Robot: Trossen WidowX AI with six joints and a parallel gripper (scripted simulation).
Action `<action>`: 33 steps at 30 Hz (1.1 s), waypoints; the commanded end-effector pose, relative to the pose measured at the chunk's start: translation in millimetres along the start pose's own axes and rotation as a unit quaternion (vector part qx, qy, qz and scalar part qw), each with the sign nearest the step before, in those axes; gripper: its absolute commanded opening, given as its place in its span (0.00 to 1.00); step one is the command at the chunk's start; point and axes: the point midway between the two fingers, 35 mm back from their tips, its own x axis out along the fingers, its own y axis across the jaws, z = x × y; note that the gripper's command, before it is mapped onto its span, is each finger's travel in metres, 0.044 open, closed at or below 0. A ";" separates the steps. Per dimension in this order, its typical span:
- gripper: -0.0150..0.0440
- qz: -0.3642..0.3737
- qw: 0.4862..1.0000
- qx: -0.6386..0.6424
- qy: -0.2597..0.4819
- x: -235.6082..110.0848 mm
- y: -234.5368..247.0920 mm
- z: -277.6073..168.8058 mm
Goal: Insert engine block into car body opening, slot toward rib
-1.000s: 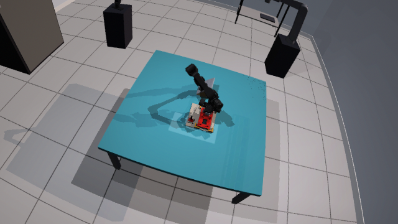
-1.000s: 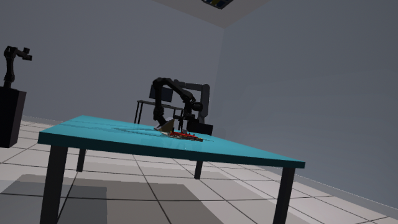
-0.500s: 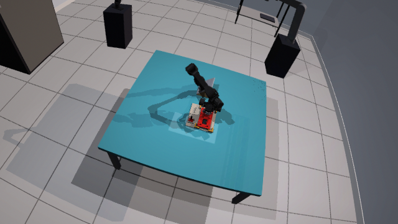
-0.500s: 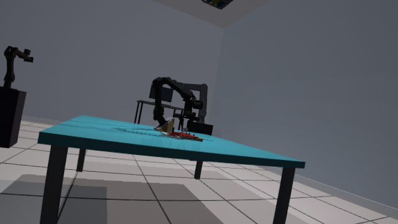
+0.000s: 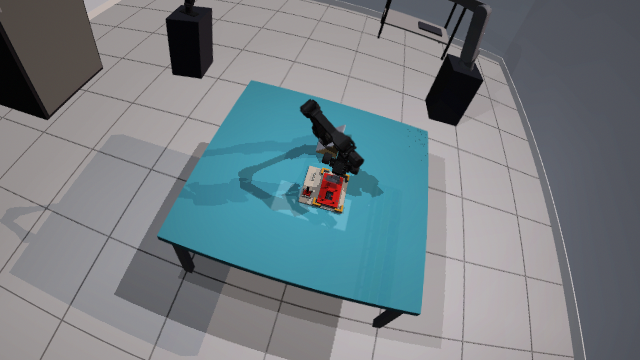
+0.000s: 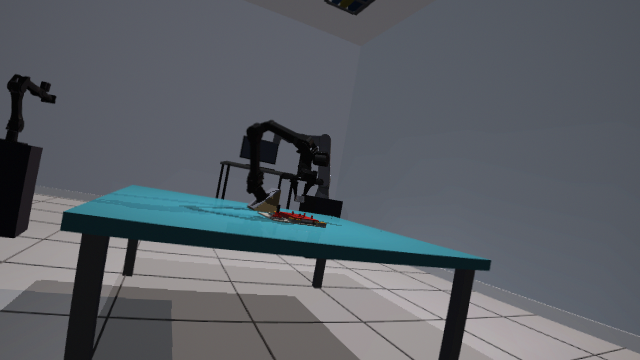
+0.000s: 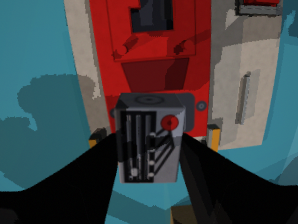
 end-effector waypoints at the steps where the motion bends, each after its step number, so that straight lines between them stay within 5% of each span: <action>1: 0.25 0.003 1.000 0.004 0.000 -15.1 1.5 -0.1; 18: 0.25 -0.005 1.000 0.012 0.005 -66.8 -2.5 -9.9; 33: 0.25 0.003 1.000 0.003 0.007 -48.7 1.1 11.4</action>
